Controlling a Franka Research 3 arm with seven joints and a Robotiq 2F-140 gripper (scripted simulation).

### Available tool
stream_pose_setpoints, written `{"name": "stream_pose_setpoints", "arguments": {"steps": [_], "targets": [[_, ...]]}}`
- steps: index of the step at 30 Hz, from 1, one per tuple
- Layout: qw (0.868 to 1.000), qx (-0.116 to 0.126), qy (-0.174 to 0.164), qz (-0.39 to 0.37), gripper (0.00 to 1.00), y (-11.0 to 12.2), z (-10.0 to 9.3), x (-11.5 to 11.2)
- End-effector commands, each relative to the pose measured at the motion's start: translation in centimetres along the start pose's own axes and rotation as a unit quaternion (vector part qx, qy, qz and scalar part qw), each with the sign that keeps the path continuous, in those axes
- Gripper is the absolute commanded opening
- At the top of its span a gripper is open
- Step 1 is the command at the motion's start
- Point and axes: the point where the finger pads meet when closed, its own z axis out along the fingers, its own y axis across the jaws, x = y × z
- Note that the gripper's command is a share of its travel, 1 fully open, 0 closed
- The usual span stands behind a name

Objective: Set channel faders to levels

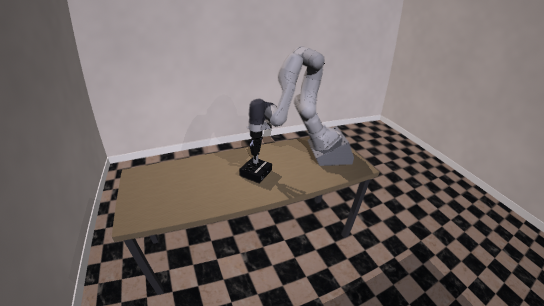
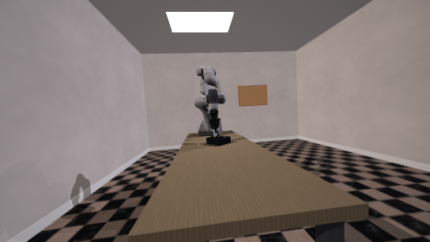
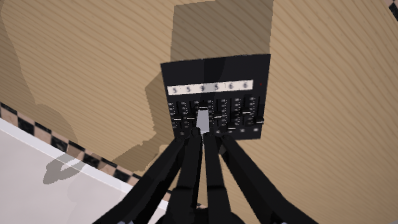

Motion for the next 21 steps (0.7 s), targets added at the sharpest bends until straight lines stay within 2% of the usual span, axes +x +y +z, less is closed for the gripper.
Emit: {"name": "stream_pose_setpoints", "arguments": {"steps": [1, 15, 21], "targets": [[1.0, -0.001, 0.0, 0.001, 0.0, 0.05, 0.02, 0.0], [1.0, -0.001, 0.0, 0.001, 0.0, 0.05, 0.0, -0.37], [1.0, -0.001, 0.0, 0.001, 0.0, 0.05, -0.78, -0.37]]}}
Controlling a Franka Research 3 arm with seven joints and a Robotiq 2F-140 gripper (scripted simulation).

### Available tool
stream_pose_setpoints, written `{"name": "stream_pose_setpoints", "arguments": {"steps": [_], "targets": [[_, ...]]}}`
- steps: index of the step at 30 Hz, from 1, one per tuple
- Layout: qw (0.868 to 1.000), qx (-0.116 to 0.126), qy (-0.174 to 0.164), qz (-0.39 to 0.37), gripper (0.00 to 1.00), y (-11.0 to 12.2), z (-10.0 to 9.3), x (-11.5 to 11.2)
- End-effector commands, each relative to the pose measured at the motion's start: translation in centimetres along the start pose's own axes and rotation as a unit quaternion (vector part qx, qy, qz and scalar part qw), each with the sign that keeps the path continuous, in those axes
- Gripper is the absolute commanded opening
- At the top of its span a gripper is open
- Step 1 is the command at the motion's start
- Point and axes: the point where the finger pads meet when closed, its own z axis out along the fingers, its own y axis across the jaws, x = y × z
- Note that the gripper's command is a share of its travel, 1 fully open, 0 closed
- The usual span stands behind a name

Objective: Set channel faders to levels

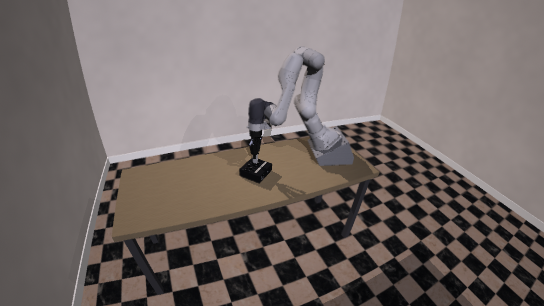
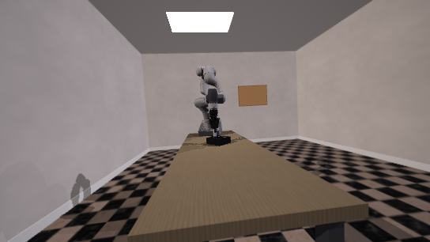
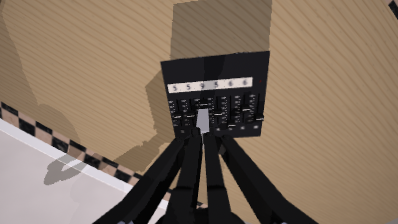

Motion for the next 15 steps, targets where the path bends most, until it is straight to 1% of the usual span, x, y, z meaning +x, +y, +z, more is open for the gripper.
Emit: {"name": "stream_pose_setpoints", "arguments": {"steps": [1, 4, 6, 11, 15], "targets": [[1.0, 0.0, 0.0, -0.003, 0.0, 0.1, -0.8, 0.0], [1.0, 0.0, 0.0, -0.003, 0.0, 0.1, -1.7, 0.0], [1.0, 0.0, 0.0, -0.003, 0.0, 0.1, -1.7, 0.0], [1.0, 0.0, 0.0, -0.003, 0.0, 0.1, -3.1, 0.0], [1.0, 0.0, 0.0, -0.003, 0.0, 0.1, -3.7, 0.0]]}}
